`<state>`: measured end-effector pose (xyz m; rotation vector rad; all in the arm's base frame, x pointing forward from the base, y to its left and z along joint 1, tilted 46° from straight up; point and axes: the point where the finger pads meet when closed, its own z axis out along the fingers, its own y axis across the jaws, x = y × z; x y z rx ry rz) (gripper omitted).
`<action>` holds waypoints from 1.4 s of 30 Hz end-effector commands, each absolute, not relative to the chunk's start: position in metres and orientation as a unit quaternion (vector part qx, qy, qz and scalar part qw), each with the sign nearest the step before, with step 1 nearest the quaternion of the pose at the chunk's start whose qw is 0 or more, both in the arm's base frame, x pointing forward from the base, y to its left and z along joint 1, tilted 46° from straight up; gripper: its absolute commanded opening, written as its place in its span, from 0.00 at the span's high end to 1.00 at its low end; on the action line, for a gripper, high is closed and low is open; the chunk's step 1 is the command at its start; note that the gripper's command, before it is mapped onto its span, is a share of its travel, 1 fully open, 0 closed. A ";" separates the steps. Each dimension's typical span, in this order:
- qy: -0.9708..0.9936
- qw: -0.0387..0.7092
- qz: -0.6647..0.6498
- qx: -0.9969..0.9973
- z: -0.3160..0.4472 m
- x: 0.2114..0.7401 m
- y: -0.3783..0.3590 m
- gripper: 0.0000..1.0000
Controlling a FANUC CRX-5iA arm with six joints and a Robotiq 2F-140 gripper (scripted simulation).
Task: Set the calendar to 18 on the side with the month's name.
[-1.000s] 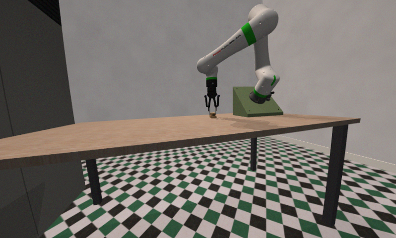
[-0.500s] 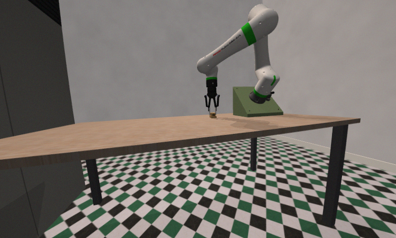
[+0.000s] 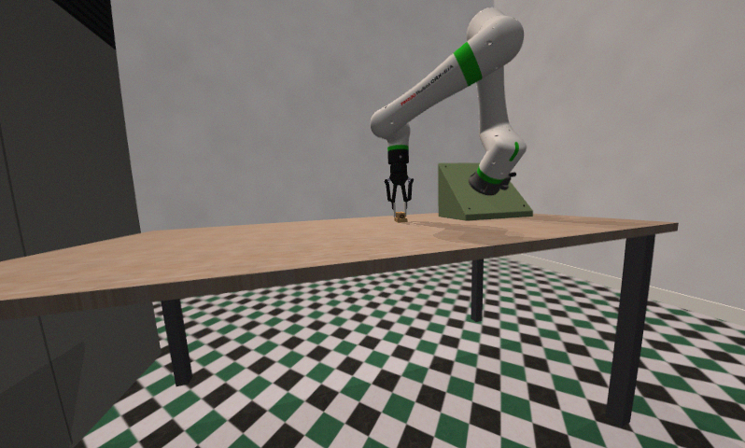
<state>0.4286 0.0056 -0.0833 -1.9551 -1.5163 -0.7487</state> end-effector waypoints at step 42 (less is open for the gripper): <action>-0.564 0.275 -0.278 -0.727 -0.064 0.426 -0.014 0.83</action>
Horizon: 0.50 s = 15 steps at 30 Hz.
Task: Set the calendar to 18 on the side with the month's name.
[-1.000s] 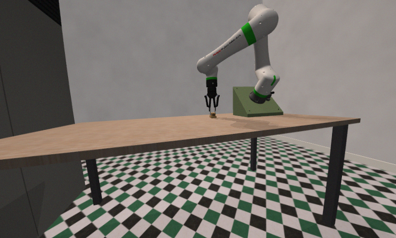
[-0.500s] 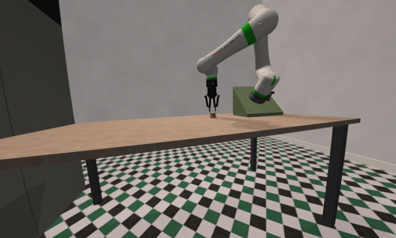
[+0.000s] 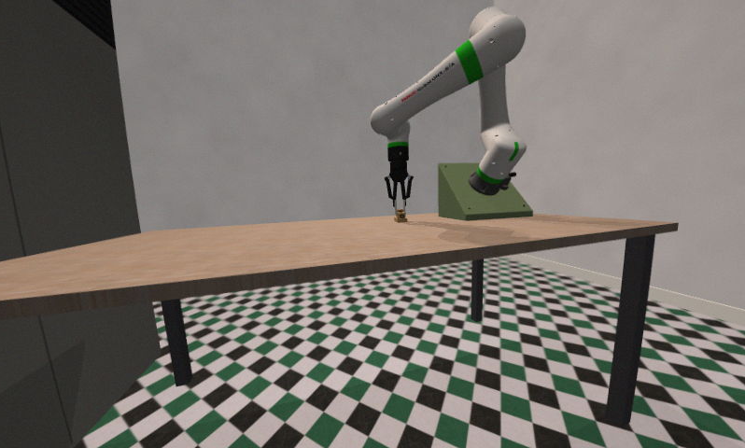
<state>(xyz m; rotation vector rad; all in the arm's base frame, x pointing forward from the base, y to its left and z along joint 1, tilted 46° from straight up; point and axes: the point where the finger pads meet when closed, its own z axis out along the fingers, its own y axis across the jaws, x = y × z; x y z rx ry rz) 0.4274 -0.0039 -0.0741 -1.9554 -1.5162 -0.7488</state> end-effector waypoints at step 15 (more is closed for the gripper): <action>-0.564 0.275 -0.278 -0.727 -0.014 0.419 -0.066 0.83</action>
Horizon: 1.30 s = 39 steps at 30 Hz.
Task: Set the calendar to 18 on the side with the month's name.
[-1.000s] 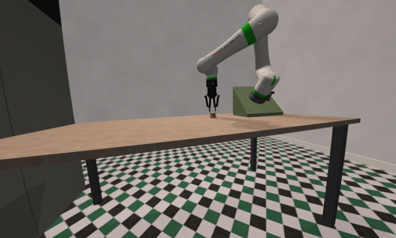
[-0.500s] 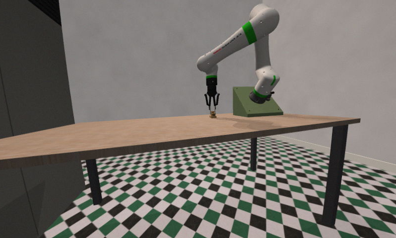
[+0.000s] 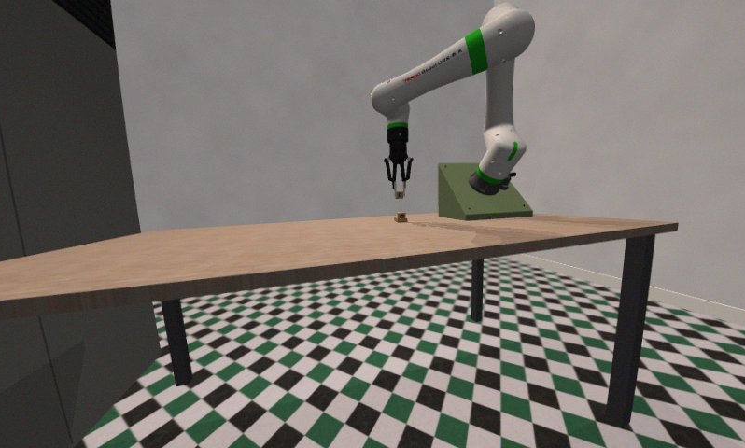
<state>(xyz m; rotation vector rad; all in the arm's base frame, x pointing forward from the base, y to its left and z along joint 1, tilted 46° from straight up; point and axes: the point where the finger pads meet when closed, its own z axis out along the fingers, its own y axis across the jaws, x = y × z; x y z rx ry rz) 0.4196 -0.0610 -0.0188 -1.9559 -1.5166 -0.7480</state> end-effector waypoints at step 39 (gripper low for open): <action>-0.298 0.349 -0.174 -0.871 0.004 0.428 -0.048 0.83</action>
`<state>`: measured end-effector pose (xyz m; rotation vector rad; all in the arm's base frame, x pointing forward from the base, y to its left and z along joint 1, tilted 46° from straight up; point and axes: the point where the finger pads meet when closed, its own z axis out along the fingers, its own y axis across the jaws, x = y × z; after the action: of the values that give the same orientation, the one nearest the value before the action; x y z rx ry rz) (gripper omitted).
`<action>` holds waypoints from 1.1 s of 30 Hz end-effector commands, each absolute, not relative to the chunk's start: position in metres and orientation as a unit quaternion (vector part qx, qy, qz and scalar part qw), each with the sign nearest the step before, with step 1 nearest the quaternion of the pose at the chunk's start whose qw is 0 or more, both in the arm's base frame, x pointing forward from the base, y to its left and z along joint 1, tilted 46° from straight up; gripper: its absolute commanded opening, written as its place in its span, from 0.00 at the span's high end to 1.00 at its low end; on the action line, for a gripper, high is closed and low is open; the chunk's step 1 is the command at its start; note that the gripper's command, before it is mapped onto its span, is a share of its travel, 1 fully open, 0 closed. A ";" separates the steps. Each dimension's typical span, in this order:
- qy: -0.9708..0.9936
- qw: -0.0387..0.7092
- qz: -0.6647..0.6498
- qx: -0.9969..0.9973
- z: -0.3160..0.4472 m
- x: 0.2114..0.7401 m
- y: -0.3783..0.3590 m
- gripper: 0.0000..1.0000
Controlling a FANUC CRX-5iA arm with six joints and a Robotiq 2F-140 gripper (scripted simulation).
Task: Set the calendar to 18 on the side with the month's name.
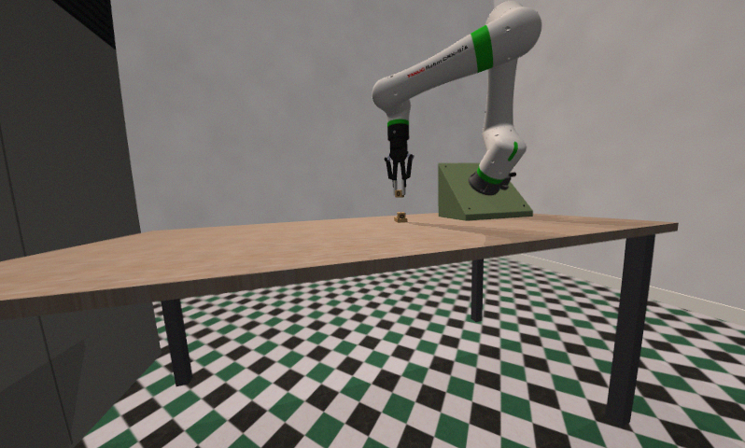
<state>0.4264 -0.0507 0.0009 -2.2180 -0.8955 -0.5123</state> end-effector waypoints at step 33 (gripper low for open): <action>0.161 0.389 0.016 -0.907 0.031 0.438 -0.019 0.83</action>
<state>0.4367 -0.0226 0.0272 -2.3198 0.2563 -0.0301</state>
